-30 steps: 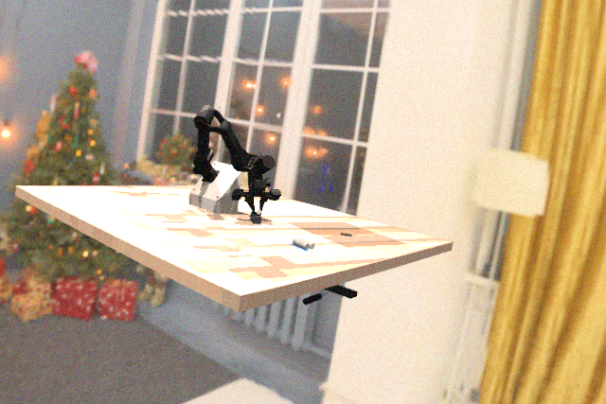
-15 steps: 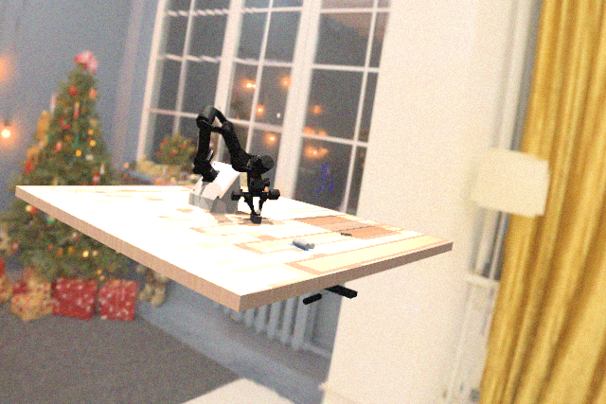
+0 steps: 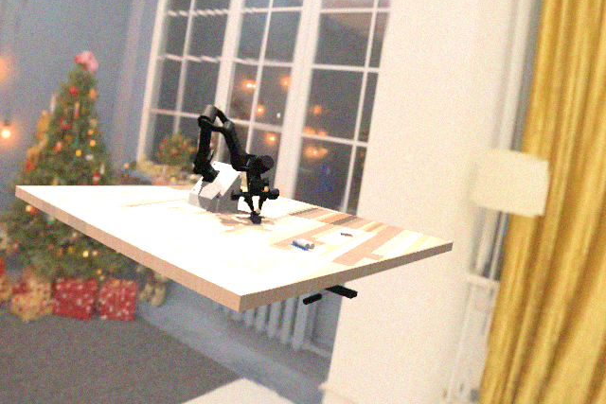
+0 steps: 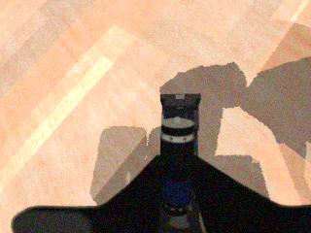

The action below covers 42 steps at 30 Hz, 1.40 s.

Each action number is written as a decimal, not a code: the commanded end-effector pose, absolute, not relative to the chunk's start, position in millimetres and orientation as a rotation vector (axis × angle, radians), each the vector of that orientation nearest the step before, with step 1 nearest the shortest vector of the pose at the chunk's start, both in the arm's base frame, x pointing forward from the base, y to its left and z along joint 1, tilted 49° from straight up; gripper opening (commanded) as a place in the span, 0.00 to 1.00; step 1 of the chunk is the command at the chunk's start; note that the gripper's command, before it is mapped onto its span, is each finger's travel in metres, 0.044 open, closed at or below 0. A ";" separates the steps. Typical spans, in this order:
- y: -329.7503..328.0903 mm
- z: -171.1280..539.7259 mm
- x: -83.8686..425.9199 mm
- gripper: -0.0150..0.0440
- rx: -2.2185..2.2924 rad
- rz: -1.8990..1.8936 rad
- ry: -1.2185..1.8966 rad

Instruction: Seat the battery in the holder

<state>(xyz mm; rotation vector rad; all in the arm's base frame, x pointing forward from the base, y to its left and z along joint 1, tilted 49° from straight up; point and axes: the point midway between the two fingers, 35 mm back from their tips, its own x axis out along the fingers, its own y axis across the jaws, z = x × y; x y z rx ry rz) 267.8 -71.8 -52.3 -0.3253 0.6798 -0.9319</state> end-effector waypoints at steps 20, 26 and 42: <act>-74.7 -59.0 274.0 0.36 -0.266 -0.932 0.774; -76.3 -59.8 276.9 0.36 -0.245 -0.939 0.802; -79.7 -61.3 278.6 0.36 -0.193 -0.960 0.883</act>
